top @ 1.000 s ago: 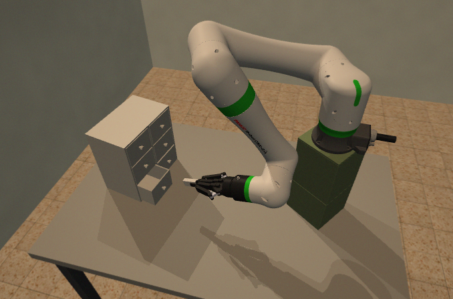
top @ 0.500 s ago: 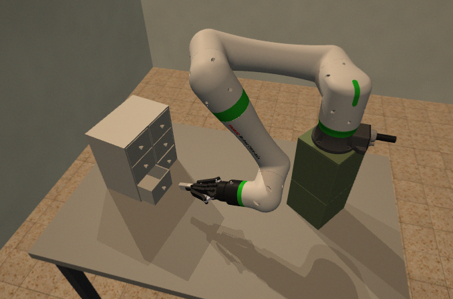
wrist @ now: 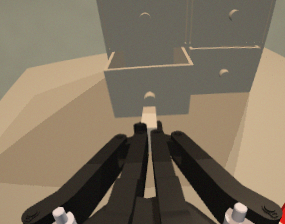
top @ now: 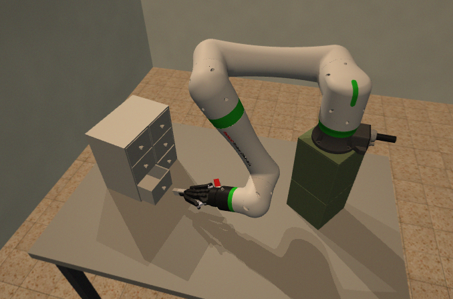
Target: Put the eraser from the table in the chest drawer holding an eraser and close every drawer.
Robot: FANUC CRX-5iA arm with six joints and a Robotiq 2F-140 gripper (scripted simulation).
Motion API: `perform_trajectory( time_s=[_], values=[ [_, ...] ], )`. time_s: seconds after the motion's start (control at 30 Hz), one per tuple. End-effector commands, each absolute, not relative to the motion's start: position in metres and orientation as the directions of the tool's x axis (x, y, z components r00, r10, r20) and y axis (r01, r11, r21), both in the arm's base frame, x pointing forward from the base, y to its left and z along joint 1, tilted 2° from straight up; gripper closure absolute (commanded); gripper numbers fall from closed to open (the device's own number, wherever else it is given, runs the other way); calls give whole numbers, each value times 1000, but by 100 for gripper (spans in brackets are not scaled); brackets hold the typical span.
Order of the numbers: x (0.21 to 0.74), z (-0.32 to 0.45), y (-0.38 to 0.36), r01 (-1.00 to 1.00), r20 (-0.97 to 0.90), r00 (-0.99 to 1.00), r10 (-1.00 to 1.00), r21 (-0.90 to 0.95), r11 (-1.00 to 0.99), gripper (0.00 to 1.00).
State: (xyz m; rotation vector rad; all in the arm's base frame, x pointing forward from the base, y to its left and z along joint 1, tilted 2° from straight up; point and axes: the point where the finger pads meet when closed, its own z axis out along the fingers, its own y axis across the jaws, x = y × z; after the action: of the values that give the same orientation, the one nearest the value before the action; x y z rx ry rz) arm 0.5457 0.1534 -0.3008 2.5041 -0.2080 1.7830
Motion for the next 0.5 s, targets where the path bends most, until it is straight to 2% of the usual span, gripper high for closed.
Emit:
perform_trajectory(
  time_s=[0.0,0.47],
  values=[
    [548,-305,153,-145,944,322,-75,-29,-989,100],
    [549,-306,153,-145,944,322,-75,-29,-989,100]
  ],
)
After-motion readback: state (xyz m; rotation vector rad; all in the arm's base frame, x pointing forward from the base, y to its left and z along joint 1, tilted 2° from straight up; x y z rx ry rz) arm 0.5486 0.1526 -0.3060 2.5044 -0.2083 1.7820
